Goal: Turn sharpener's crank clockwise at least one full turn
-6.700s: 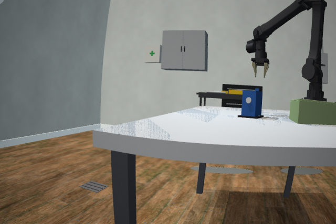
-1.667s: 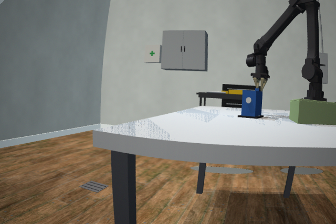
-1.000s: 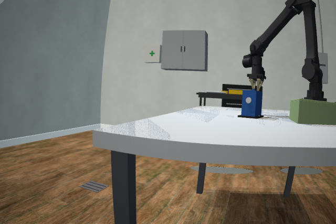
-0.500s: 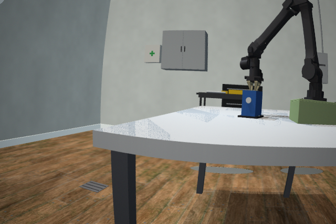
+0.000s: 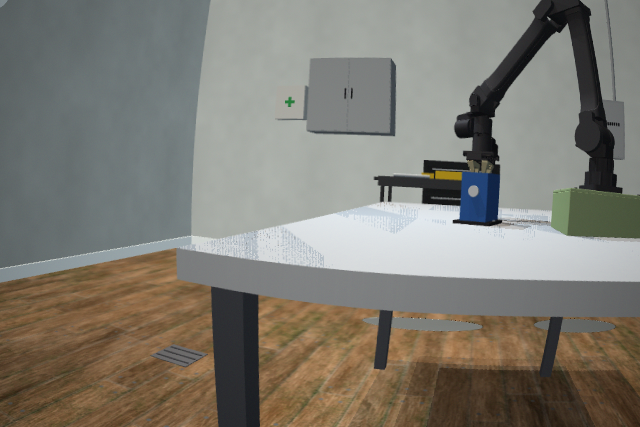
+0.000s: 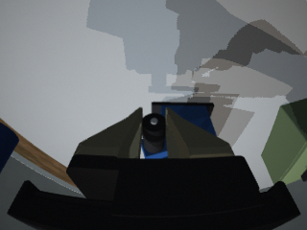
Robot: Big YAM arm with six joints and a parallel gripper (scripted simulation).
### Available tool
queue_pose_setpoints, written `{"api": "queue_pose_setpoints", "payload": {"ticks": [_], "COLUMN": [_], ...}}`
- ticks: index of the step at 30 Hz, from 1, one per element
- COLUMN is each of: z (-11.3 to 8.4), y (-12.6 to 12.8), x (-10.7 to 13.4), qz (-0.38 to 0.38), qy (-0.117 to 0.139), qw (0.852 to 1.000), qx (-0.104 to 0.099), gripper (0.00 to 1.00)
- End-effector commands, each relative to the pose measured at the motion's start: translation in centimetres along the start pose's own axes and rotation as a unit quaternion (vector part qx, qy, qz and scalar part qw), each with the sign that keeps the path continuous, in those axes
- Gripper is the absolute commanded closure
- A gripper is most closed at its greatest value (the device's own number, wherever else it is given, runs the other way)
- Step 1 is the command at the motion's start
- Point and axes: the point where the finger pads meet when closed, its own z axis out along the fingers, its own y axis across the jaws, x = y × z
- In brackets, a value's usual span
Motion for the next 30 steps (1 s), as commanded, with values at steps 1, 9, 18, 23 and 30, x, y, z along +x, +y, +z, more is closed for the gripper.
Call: {"api": "queue_pose_setpoints", "payload": {"ticks": [1, 9, 18, 23, 30], "z": [0.5, 2.2, 3.5, 4.2, 4.8], "y": [1.5, 0.1, -0.3, -0.5, -0.9], "x": [-0.9, -0.7, -1.1, -1.2, -1.3], "qz": [0.007, 0.008, 0.004, 0.002, 0.002], "qy": [-0.008, -0.002, -0.002, -0.002, -0.002], "qw": [1.0, 1.0, 1.0, 1.0, 1.0], "qx": [-0.009, 0.004, 0.004, 0.004, 0.004], "gripper": [0.85, 0.85, 0.85, 0.85, 0.85]}}
